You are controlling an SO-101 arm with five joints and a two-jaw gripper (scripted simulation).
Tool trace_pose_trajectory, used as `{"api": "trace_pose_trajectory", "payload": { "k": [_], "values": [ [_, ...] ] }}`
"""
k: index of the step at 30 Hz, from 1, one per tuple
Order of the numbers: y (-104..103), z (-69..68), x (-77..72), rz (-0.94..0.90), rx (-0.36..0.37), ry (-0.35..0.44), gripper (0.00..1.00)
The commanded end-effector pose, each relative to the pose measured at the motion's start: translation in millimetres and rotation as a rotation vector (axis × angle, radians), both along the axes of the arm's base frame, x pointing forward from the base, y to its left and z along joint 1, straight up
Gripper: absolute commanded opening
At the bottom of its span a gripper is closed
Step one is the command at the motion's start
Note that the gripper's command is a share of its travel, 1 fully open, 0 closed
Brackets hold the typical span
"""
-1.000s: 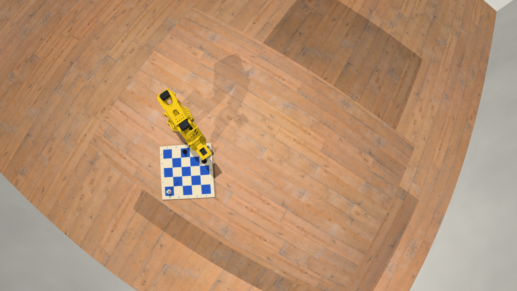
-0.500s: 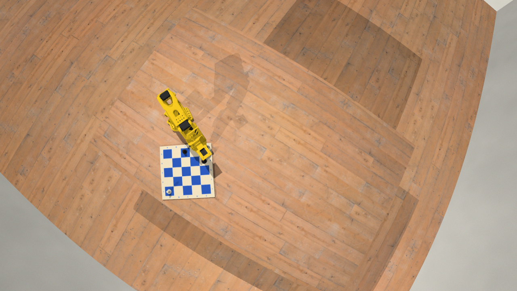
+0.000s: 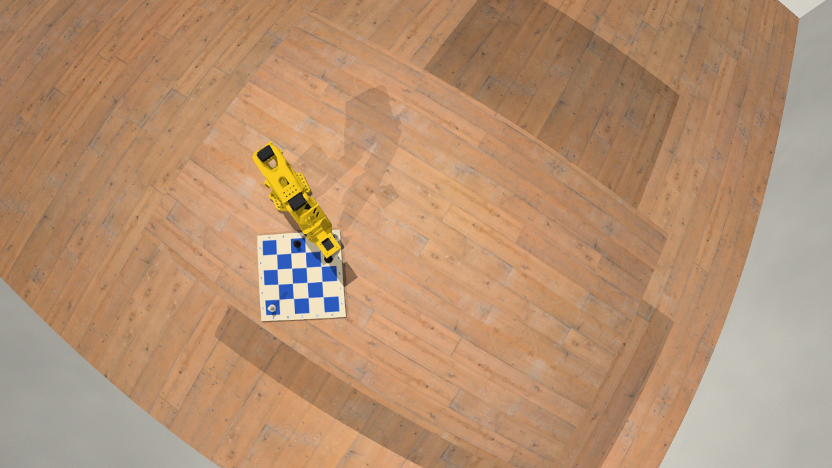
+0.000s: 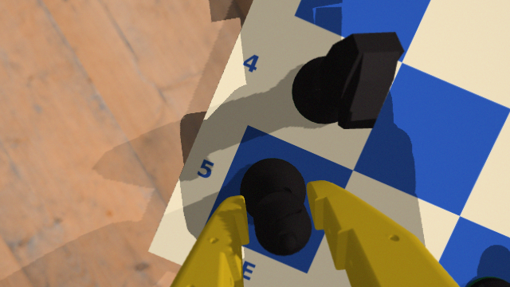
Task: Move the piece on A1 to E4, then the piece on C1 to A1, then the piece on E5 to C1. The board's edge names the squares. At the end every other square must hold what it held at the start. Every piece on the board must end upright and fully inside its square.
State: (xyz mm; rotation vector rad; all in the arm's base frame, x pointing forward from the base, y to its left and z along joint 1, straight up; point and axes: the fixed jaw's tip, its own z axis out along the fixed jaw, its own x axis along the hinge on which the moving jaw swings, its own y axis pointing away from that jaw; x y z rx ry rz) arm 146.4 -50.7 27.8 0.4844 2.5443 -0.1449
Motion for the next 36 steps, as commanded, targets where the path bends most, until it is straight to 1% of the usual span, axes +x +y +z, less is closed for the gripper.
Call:
{"api": "trace_pose_trajectory", "payload": {
  "k": [1, 19, 36],
  "values": [
    [0.2, -4.6, -2.8, -0.004, 0.007, 0.017, 0.10],
    [-1.3, -5.3, -3.5, -0.015, 0.007, 0.017, 0.09],
    [-1.3, -5.3, -3.5, -0.015, 0.007, 0.017, 0.02]
  ]
}}
